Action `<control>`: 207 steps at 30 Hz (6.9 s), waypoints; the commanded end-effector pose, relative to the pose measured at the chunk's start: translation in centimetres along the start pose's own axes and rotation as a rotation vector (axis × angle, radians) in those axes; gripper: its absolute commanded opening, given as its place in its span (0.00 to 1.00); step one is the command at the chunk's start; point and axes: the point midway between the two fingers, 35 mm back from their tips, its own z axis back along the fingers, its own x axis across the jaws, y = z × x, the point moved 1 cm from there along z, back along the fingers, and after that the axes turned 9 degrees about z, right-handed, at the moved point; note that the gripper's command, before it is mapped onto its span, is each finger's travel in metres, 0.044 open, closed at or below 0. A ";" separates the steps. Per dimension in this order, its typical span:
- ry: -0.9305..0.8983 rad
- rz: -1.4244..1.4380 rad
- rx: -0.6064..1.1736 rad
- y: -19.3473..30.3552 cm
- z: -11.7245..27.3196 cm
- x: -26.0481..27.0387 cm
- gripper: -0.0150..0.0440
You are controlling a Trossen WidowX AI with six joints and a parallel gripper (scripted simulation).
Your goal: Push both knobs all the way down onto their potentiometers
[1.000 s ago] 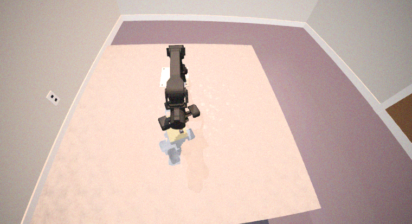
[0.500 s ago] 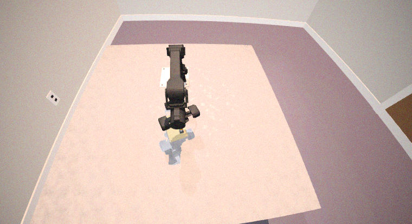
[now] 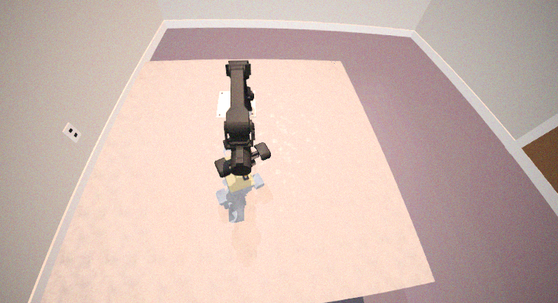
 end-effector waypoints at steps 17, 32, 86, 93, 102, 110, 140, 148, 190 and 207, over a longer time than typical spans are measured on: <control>0.004 -0.003 -0.004 0.1 -1.1 0.0 0.25; 0.004 -0.003 -0.004 0.1 -1.4 0.0 0.25; 0.004 -0.003 -0.004 0.1 -1.7 0.0 0.25; 0.004 -0.003 -0.004 0.1 -1.7 0.0 0.25; 0.004 -0.003 -0.004 0.1 -1.7 0.0 0.25; 0.004 -0.003 -0.004 0.1 -1.7 0.0 0.25; 0.004 -0.003 -0.004 0.1 -1.9 0.0 0.25; 0.004 -0.003 -0.004 0.1 -2.0 0.0 0.25; 0.009 -0.002 -0.016 -13.0 3.0 -5.7 1.00; 0.010 -0.003 -0.017 -15.5 2.7 -7.1 1.00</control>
